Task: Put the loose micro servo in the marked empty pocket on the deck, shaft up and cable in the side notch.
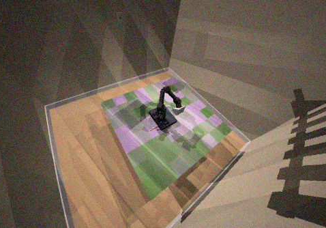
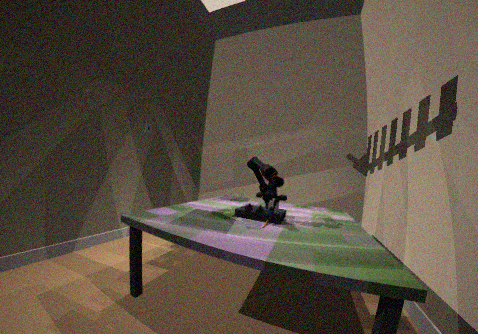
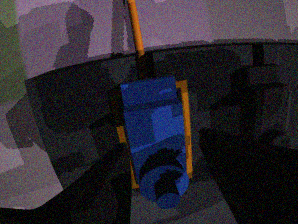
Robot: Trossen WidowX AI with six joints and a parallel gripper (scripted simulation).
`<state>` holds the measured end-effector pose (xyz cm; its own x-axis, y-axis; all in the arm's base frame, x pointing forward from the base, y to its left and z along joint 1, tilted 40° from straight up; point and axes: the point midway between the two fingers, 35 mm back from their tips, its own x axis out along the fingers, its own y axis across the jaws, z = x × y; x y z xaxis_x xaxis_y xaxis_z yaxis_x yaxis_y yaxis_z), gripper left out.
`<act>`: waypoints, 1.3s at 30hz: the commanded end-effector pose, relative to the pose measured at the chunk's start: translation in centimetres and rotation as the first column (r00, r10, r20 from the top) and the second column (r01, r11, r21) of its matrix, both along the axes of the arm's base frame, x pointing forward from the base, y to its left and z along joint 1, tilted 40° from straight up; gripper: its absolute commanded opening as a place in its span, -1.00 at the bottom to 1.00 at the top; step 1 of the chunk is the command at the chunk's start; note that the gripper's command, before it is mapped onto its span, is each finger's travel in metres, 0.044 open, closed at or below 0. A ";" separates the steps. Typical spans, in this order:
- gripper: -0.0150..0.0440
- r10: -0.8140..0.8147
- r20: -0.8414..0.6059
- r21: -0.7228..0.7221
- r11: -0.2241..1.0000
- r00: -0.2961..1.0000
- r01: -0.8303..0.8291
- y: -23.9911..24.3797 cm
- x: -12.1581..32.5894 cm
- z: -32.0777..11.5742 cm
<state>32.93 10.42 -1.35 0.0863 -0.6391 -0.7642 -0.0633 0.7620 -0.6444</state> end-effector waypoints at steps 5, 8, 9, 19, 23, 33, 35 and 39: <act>0.14 0.003 0.012 0.013 1.000 1.000 -0.003 1.1 -0.1 1.4; 0.32 0.007 0.011 0.010 1.000 1.000 -0.007 1.3 -0.8 1.5; 0.41 0.008 0.011 0.012 1.000 1.000 -0.008 1.7 -1.5 1.8; 1.00 0.003 0.005 0.015 1.000 1.000 -0.003 4.3 -11.4 5.7; 1.00 0.003 0.005 0.015 1.000 1.000 -0.003 4.3 -11.4 5.7; 1.00 0.010 0.007 0.015 1.000 1.000 -0.010 7.3 -11.6 9.5; 1.00 0.010 0.007 0.015 1.000 1.000 -0.010 7.3 -11.6 9.5; 1.00 0.010 0.007 0.015 1.000 1.000 -0.010 7.3 -11.6 9.5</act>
